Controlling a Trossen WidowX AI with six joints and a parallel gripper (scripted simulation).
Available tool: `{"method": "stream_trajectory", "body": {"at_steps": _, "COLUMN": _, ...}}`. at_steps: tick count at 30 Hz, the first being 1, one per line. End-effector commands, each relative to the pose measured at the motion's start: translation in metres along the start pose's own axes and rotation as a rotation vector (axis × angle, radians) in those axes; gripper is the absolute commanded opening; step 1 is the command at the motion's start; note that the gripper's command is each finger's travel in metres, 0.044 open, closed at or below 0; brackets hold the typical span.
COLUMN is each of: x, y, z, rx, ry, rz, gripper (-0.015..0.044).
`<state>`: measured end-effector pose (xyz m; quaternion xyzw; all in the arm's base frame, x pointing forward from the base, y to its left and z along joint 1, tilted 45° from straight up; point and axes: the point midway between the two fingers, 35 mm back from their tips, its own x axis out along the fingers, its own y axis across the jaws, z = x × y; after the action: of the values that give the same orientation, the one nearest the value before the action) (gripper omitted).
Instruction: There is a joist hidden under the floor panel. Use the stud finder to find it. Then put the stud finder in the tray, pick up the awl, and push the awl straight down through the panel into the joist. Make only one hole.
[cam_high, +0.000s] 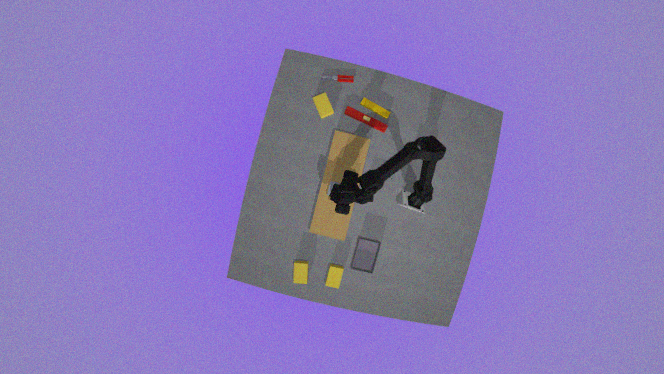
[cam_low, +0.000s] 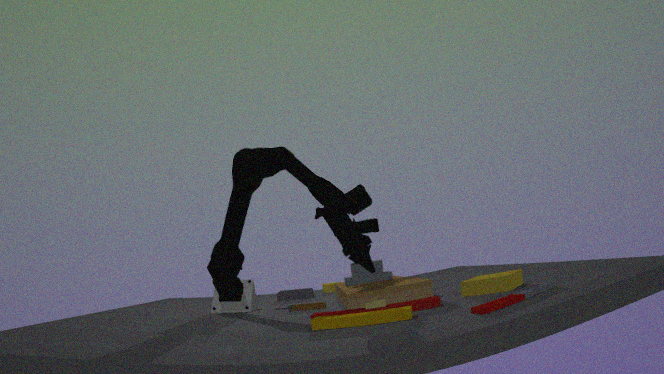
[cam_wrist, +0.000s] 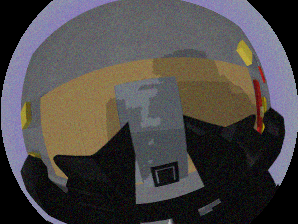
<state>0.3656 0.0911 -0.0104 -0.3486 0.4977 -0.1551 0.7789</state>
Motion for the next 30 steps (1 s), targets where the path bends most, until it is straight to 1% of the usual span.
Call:
{"method": "stream_trajectory", "body": {"at_steps": 1, "x": 0.0, "y": -0.014, "z": -0.001, "rx": 0.002, "ry": 0.001, "rz": -0.008, "gripper": 0.0}}
{"method": "stream_trajectory", "body": {"at_steps": 30, "x": 0.0, "y": -0.102, "z": -0.001, "rx": -0.001, "ry": 0.001, "rz": -0.012, "gripper": 0.0}}
